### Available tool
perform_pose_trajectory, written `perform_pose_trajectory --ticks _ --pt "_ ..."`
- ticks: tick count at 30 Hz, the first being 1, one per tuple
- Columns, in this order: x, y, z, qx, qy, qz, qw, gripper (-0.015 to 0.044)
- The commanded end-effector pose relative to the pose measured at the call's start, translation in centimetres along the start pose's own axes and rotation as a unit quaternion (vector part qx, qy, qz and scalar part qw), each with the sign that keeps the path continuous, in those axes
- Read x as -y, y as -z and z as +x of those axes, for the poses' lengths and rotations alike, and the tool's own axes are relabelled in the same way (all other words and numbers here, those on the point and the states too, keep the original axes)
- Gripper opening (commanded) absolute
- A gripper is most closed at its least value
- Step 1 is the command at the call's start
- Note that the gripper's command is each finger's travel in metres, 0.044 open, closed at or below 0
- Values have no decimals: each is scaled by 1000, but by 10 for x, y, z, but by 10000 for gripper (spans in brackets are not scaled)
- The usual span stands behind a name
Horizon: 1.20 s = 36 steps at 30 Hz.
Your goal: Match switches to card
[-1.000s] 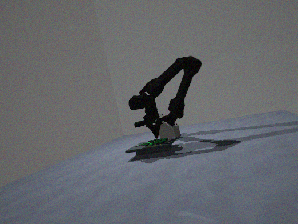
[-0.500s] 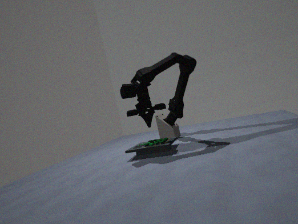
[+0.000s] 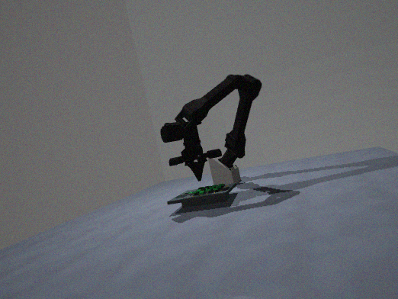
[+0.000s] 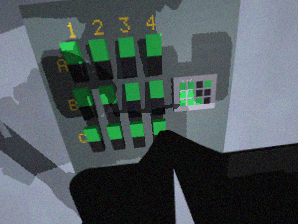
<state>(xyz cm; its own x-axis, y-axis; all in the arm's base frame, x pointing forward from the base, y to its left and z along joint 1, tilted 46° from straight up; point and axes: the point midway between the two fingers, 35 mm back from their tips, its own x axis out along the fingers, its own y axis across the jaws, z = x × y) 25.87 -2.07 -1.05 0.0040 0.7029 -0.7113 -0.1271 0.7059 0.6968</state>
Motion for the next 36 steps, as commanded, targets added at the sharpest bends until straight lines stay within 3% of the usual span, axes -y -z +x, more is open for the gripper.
perform_pose_trajectory --ticks 1,36 --pt "-1 3 7 -4 -6 5 1000 0" --pt "-1 2 21 -3 -6 5 1000 0"
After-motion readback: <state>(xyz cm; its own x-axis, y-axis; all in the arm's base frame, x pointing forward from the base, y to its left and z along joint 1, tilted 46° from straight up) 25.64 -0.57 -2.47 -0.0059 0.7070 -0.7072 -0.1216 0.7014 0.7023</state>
